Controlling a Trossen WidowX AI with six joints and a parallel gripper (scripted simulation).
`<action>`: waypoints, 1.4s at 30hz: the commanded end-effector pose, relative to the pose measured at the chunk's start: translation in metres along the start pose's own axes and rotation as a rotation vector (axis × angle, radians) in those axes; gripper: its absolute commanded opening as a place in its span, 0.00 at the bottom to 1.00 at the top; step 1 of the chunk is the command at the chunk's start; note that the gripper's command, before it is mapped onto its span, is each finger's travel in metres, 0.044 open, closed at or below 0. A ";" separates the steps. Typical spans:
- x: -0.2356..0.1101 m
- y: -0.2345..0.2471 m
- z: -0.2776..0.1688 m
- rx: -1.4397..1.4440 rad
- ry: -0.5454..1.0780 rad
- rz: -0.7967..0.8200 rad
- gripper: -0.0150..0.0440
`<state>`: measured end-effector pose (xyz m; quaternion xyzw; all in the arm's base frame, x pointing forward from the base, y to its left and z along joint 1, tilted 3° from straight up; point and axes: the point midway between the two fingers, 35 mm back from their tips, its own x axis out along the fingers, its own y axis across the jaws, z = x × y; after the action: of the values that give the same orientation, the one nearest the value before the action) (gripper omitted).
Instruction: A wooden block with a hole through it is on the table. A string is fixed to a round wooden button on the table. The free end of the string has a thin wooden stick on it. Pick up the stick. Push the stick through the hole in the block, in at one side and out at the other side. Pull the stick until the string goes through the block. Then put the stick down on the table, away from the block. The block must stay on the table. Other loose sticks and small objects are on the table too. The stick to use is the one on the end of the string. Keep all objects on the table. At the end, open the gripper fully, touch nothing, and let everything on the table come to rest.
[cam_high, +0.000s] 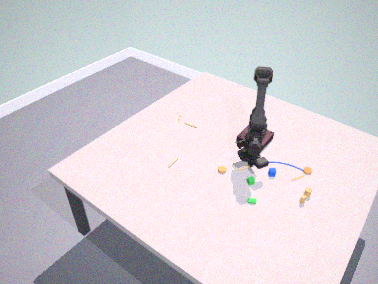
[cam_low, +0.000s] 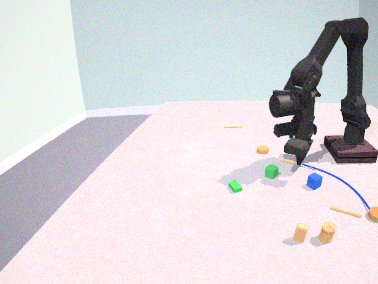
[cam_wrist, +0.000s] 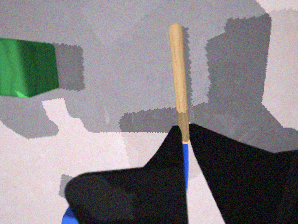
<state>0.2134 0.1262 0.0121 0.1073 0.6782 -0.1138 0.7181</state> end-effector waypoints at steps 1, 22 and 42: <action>-0.007 0.002 0.002 0.001 -0.007 0.008 0.25; -0.034 0.003 0.002 0.001 -0.007 0.008 0.25; -0.058 0.001 0.001 0.001 -0.006 0.008 0.25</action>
<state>0.2103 0.1271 0.0642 0.1060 0.6789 -0.1134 0.7176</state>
